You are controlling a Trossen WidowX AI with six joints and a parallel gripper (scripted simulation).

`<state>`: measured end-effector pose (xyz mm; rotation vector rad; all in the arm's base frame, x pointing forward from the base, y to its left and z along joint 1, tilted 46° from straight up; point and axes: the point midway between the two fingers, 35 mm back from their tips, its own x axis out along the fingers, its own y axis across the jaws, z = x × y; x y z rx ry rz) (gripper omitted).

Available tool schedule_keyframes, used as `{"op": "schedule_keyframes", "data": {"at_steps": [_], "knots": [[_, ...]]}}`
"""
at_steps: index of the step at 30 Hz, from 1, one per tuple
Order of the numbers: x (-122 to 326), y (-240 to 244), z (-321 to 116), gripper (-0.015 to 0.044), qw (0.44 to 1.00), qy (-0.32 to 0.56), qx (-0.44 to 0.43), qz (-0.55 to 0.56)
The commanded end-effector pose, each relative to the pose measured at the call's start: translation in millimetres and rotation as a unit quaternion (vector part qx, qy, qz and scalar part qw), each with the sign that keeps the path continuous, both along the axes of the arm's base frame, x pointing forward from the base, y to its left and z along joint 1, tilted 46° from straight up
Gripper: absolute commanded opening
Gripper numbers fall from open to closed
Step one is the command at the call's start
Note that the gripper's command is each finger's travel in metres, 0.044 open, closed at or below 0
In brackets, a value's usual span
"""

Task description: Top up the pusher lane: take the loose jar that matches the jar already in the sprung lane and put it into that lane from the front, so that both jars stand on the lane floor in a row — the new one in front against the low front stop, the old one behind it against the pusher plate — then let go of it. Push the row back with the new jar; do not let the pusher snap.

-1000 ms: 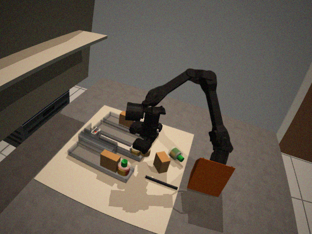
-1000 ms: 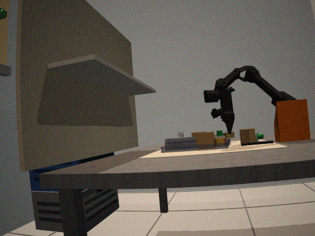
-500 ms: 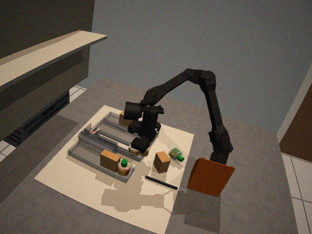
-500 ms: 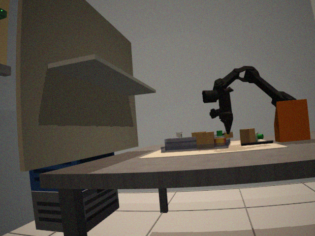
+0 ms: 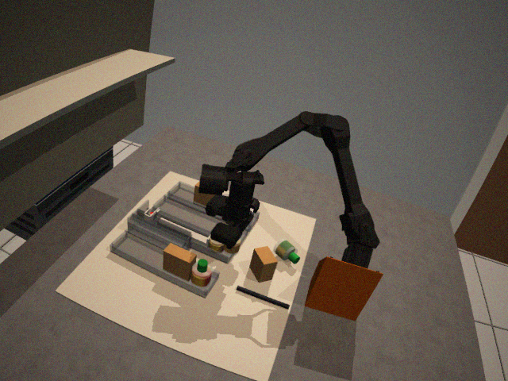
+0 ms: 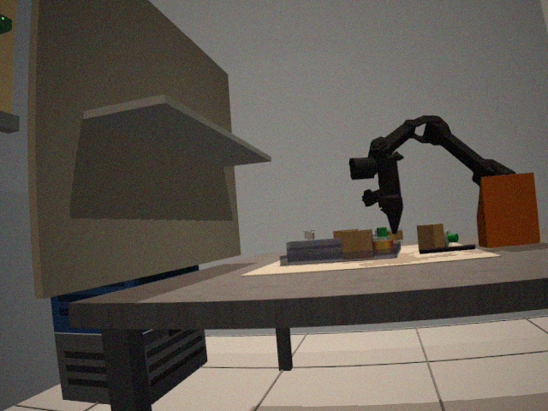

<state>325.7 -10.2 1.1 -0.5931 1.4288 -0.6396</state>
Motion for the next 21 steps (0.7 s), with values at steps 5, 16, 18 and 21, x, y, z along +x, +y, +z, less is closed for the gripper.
{"op": "schedule_keyframes", "data": {"at_steps": [5,16,18,21], "knots": [[10.1,-0.2,3.5,0.0000,1.000,-0.011,-0.002,0.001],[15.2,-0.2,4.8,0.0000,1.000,-0.011,-0.002,0.001],[16.1,-0.2,5.0,0.0000,1.000,-0.011,-0.002,0.001],[17.4,-0.2,5.4,0.0000,1.000,-0.011,-0.002,0.001]]}}
